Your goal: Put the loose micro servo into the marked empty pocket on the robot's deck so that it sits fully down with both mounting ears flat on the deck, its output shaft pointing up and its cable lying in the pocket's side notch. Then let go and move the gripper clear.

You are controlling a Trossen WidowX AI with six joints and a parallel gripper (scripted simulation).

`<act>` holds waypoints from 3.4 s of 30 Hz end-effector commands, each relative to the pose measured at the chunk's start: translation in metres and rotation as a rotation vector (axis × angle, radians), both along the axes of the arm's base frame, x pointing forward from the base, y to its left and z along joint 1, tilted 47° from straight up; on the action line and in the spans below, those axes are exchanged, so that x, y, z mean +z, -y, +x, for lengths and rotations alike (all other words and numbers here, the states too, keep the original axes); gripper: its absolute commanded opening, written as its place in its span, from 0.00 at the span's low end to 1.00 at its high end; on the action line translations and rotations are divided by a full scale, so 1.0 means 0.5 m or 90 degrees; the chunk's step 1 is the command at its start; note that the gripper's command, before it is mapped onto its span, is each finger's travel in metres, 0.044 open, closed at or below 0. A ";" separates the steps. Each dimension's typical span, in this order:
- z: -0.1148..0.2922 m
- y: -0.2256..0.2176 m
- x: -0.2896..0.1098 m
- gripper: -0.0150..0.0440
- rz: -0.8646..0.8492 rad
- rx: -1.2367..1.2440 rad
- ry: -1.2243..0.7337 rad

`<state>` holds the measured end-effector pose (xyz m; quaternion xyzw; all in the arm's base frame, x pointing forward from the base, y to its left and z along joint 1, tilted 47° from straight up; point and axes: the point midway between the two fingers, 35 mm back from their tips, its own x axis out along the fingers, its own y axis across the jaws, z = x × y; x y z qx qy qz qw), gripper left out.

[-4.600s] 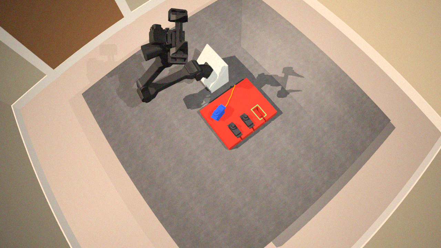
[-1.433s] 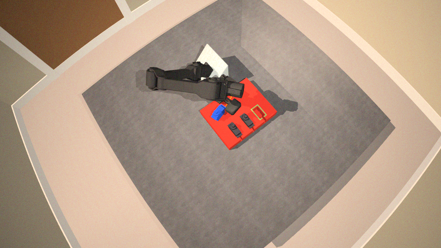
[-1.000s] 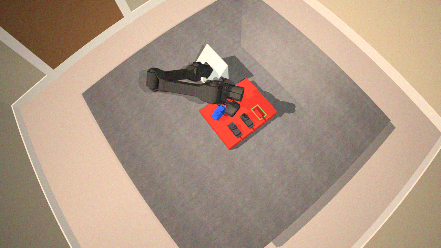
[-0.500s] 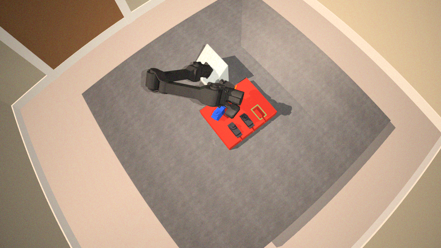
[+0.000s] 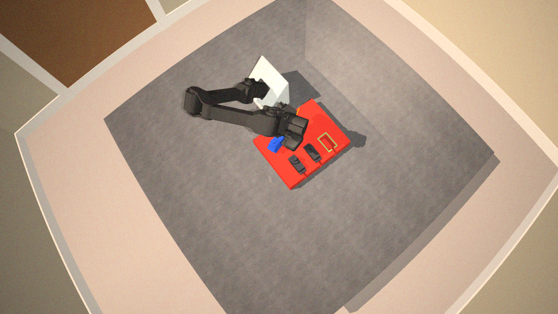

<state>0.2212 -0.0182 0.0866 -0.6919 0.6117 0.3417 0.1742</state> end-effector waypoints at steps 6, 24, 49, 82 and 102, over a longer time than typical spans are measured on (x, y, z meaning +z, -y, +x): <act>0.000 0.002 -0.001 0.40 -0.002 0.003 -0.002; -0.006 -0.039 0.044 0.25 -0.001 0.003 -0.003; 0.034 -0.111 -0.031 0.25 0.001 0.003 -0.002; 0.034 -0.250 -0.177 0.25 0.007 -0.095 0.102; 0.034 -0.250 -0.177 0.25 0.015 -0.399 0.422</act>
